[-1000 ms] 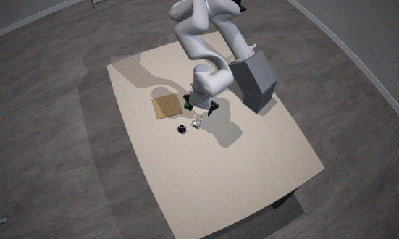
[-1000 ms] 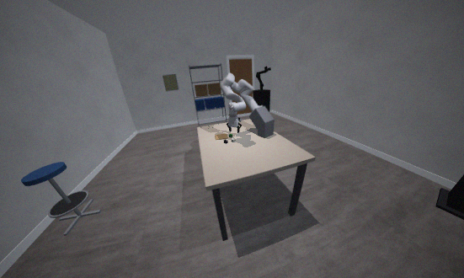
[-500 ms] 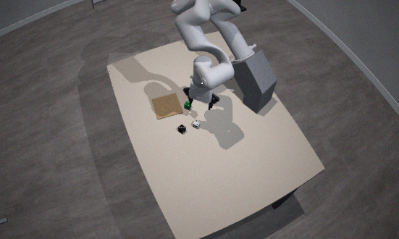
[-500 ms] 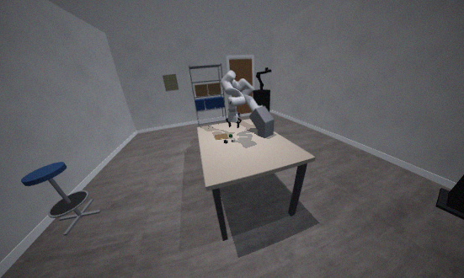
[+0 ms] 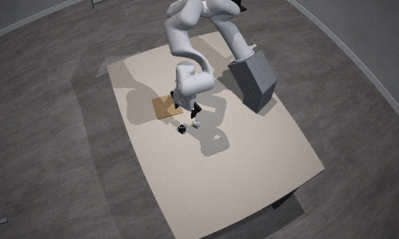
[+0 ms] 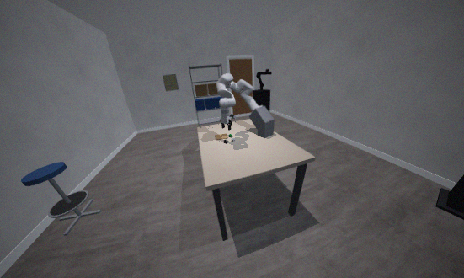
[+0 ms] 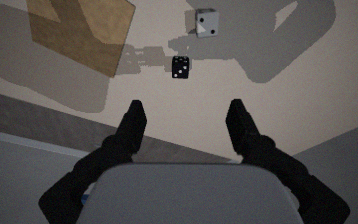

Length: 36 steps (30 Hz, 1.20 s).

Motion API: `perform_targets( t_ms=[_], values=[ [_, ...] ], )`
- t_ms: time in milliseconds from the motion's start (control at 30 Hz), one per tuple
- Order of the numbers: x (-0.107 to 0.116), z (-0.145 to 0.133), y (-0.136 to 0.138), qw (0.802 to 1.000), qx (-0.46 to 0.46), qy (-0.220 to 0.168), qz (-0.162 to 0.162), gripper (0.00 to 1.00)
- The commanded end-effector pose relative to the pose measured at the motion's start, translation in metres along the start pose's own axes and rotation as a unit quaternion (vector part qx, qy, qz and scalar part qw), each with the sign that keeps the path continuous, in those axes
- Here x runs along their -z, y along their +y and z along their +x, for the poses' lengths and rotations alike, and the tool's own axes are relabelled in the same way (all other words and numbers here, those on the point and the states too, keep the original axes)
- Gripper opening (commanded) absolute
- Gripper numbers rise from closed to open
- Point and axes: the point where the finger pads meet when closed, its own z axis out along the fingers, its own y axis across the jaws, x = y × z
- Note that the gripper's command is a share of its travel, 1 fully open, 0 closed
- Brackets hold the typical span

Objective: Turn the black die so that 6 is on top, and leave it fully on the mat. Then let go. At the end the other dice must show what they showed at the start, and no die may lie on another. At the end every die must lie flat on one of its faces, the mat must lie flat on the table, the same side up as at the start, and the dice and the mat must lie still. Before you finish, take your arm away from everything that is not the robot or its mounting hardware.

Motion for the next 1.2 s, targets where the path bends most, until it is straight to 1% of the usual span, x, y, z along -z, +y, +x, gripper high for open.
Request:
perform_targets(
  t_ms=[0, 600, 667, 767, 833, 867, 933, 967, 1167],
  values=[
    [-0.001, -0.019, -0.008, 0.999, -0.035, 0.006, 0.002, 1.0],
    [-0.002, -0.019, -0.008, 0.999, -0.035, 0.006, 0.002, 1.0],
    [-0.011, -0.019, -0.008, 0.999, -0.034, 0.006, 0.002, 1.0],
    [-0.038, -0.017, -0.007, 0.999, -0.034, 0.007, 0.001, 1.0],
    [-0.038, -0.017, -0.007, 0.999, -0.034, 0.007, 0.001, 1.0],
    [-0.044, -0.017, -0.007, 0.999, -0.033, 0.007, 0.0, 1.0],
    [-0.047, -0.017, -0.007, 0.999, -0.033, 0.007, 0.0, 1.0],
    [-0.047, -0.017, -0.007, 0.999, -0.033, 0.007, 0.0, 0.47],
    [-0.047, -0.017, -0.007, 0.999, -0.033, 0.007, 0.0, 0.47]
  ],
)
